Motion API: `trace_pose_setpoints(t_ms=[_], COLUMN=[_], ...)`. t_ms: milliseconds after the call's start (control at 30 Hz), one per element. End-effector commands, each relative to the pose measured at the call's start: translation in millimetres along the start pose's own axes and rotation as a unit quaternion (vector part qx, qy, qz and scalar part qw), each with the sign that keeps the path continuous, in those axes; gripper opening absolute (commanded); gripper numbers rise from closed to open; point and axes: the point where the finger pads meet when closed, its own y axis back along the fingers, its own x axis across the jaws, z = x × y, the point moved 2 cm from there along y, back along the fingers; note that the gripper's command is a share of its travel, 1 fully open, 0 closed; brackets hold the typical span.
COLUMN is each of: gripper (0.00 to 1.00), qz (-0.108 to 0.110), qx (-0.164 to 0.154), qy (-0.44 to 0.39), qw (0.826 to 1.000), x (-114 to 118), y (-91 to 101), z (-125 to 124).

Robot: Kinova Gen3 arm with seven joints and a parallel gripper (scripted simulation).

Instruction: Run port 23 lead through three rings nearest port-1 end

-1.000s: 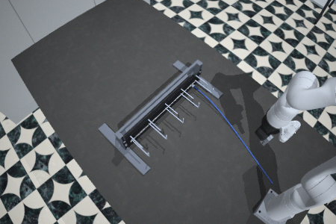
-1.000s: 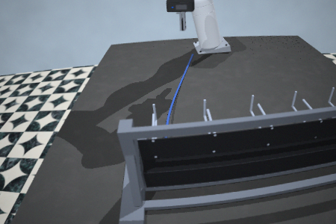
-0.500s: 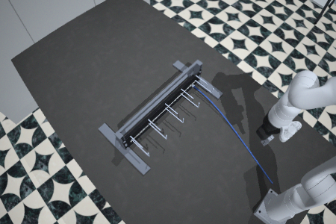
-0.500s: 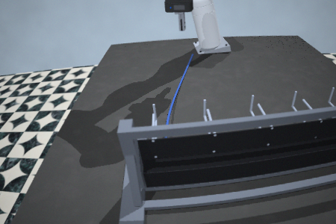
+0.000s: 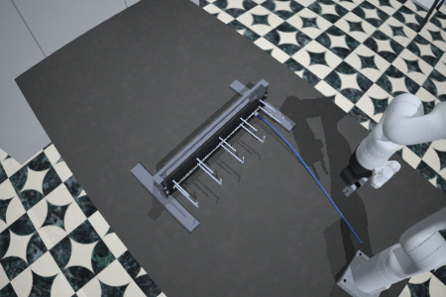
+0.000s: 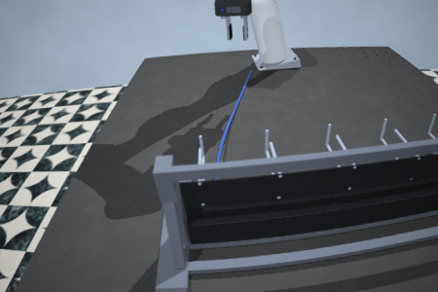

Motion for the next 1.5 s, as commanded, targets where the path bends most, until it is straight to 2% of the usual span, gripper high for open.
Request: trace_pose_setpoints(t_ms=[0,867,1133,1467], gripper=[0.67,0.67,0.67,0.67], qz=[0.000,0.000,0.000,0.000], qx=[0.000,0.000,0.000,0.000], qy=[0.000,0.000,0.000,0.000], qw=[1.000,1.000,1.000,1.000], x=[0.1,0.1,0.1,0.2], y=[0.2,-1.1,-5.9,-22.3], z=[0.3,0.2,0.2,0.0])
